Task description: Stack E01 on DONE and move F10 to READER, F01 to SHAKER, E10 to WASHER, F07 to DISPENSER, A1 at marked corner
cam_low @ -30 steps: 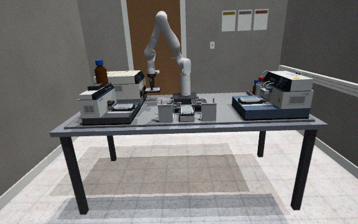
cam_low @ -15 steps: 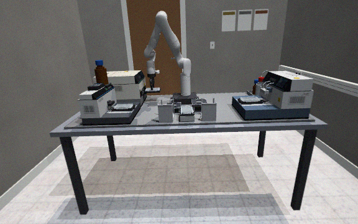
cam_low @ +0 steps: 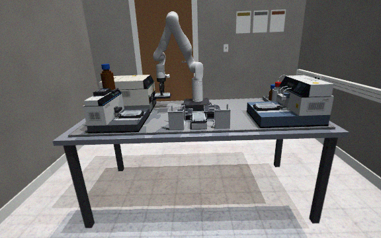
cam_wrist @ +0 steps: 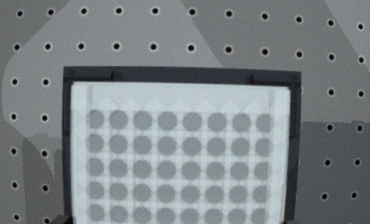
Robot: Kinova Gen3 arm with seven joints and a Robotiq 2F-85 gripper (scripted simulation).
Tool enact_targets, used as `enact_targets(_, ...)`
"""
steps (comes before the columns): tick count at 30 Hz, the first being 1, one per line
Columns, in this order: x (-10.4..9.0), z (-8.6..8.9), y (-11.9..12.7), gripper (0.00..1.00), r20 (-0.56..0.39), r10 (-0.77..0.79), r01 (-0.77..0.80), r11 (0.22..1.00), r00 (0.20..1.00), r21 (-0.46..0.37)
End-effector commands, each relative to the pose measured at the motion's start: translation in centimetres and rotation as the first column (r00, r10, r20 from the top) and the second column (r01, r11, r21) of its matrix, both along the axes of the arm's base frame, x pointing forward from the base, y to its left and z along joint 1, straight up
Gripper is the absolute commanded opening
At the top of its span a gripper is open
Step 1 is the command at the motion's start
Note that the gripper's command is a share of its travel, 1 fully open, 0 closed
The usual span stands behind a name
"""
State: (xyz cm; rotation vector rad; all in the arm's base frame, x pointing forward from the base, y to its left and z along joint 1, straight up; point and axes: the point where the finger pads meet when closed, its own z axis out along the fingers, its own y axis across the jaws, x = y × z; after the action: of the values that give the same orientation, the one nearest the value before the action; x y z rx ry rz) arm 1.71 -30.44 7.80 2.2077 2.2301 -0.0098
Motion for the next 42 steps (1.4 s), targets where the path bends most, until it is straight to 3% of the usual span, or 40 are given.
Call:
enact_targets(1, 0.04, 0.26, 0.03, 0.94, 0.002, -0.001, 0.001, 1.0, 1.0, 0.001)
enact_targets(42, -0.01, 0.78, -0.04, 0.94, 0.0, 0.001, -0.001, 1.0, 1.0, -0.001)
